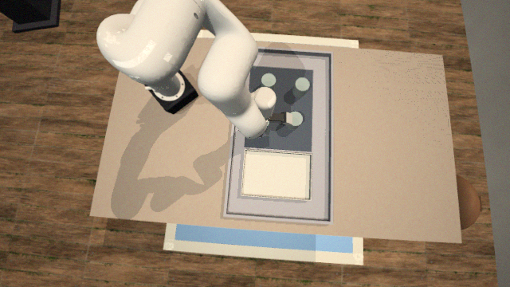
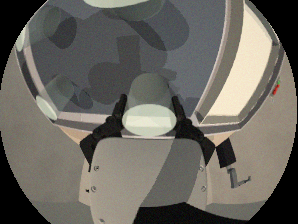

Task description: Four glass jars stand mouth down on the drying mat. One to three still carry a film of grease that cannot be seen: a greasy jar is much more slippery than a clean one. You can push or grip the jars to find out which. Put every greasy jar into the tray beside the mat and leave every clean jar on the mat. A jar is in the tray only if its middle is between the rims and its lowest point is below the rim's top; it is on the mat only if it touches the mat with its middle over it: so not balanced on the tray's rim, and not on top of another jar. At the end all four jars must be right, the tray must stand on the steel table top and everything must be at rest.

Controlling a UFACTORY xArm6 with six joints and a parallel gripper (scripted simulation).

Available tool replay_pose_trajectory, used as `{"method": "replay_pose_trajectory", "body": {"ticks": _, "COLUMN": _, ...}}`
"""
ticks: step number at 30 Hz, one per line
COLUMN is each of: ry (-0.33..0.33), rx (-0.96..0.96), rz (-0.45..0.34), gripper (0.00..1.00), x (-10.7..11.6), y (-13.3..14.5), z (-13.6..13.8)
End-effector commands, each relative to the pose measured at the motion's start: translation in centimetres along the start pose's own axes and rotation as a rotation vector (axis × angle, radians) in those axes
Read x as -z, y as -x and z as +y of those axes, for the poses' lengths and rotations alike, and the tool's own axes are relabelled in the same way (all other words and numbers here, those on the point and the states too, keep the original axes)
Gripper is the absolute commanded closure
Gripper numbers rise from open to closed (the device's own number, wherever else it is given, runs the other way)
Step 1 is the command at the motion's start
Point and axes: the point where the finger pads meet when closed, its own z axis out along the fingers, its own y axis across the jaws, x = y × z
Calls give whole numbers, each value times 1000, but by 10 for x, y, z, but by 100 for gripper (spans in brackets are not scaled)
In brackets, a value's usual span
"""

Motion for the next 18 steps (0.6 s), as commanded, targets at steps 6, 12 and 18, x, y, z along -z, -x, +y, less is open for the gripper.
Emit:
{"method": "replay_pose_trajectory", "body": {"ticks": 6, "ry": 0, "rx": 0, "rz": 3, "gripper": 30, "x": 1, "y": -1, "z": 0}}
{"method": "replay_pose_trajectory", "body": {"ticks": 12, "ry": 0, "rx": 0, "rz": 3, "gripper": 30, "x": 1, "y": -1, "z": 0}}
{"method": "replay_pose_trajectory", "body": {"ticks": 18, "ry": 0, "rx": 0, "rz": 3, "gripper": 33, "x": 1, "y": -1, "z": 0}}
